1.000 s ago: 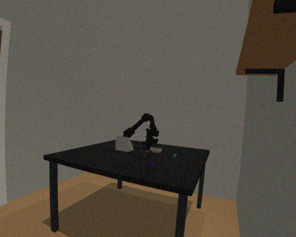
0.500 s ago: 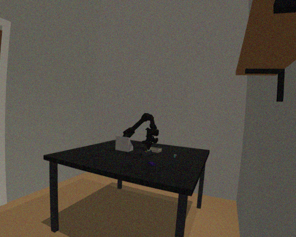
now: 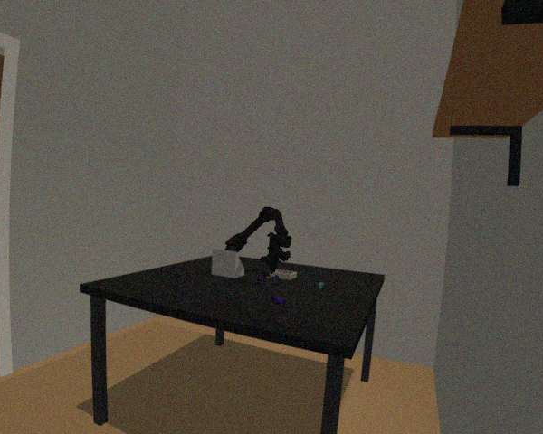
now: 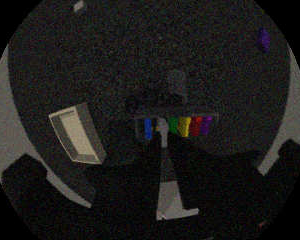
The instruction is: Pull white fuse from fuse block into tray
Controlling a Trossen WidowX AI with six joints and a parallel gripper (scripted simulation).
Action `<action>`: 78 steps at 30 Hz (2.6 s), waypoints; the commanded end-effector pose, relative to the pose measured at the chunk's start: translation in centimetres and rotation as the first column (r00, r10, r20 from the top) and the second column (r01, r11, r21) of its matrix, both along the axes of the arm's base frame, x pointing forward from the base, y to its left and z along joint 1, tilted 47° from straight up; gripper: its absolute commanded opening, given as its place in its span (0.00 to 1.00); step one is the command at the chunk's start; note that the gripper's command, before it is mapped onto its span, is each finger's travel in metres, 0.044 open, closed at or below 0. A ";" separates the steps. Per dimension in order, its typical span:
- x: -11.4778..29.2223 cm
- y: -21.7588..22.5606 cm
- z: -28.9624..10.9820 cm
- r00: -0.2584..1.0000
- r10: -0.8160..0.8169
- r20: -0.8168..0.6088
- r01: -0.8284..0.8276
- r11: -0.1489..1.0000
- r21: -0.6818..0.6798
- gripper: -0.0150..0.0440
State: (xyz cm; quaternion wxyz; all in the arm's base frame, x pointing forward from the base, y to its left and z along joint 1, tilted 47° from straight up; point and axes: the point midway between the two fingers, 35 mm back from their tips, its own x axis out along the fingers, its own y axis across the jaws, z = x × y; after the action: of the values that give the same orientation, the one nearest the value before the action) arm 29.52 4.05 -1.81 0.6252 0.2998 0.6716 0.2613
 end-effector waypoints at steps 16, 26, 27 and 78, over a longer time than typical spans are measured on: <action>0.0 -0.7 0.7 1.000 0.004 0.003 -0.004 1.000 -0.003 0.25; 0.0 -1.1 1.0 1.000 0.003 0.002 -0.003 1.000 -0.002 0.25; 0.0 -1.1 1.0 1.000 0.003 0.002 -0.003 1.000 -0.002 0.25; -1.5 9.6 16.3 1.000 0.003 0.001 -0.003 1.000 0.005 0.25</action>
State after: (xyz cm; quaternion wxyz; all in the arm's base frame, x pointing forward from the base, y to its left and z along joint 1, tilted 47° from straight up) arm 28.27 13.32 13.89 0.6259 0.2955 0.6709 0.2661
